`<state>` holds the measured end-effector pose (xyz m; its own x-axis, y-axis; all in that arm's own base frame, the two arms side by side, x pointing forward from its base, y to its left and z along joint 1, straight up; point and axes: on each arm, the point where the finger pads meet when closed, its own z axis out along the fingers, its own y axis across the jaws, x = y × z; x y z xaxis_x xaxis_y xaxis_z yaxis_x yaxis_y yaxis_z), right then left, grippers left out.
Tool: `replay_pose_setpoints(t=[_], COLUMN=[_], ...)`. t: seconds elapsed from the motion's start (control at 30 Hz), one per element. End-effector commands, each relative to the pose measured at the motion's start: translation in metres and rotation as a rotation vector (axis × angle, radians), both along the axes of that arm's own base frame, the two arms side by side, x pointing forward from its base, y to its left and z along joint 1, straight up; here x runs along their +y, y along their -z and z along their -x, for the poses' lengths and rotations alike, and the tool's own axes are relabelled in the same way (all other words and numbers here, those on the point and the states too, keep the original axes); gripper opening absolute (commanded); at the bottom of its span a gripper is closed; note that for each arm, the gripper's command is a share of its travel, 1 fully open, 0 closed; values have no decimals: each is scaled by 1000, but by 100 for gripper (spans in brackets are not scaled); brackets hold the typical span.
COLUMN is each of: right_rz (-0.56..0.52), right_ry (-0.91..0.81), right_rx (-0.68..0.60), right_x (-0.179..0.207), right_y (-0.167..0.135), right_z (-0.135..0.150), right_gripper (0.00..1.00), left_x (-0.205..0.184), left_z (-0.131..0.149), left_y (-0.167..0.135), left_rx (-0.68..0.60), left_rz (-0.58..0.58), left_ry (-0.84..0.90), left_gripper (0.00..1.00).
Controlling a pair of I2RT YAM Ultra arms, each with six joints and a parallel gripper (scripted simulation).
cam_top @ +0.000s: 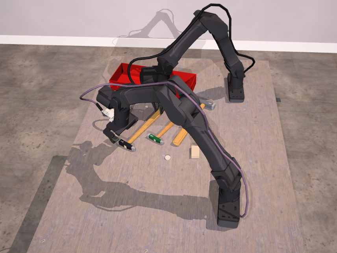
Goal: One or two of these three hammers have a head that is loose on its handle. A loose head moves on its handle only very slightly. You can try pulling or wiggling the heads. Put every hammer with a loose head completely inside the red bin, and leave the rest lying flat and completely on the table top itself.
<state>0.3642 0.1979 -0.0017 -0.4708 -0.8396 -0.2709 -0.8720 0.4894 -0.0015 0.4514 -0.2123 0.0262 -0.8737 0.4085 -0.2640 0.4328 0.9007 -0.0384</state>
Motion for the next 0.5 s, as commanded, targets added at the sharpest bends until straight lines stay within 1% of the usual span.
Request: replay_pose_setpoints(t=[0.0,0.1,0.3,0.37,0.47], right_rz=[0,0,0,0,0], right_ry=[-5,-5,-5,-5,-5], right_rx=[-16,-16,-16,-16,-16], right_x=[0,0,0,0,0], right_y=[-9,-9,-9,-9,-9], right_z=[0,0,0,0,0], right_gripper=[21,21,21,21,21], left_x=[1,3,4,2,0], left_z=[-4,-1,3,6,12], left_y=[-19,-7,-9,-6,-3], left_rx=[-21,1,19,34,69], left_rz=[8,-2,2,6,22], left_ry=[3,3,31,92,239], left_gripper=[100,100,100,100,100])
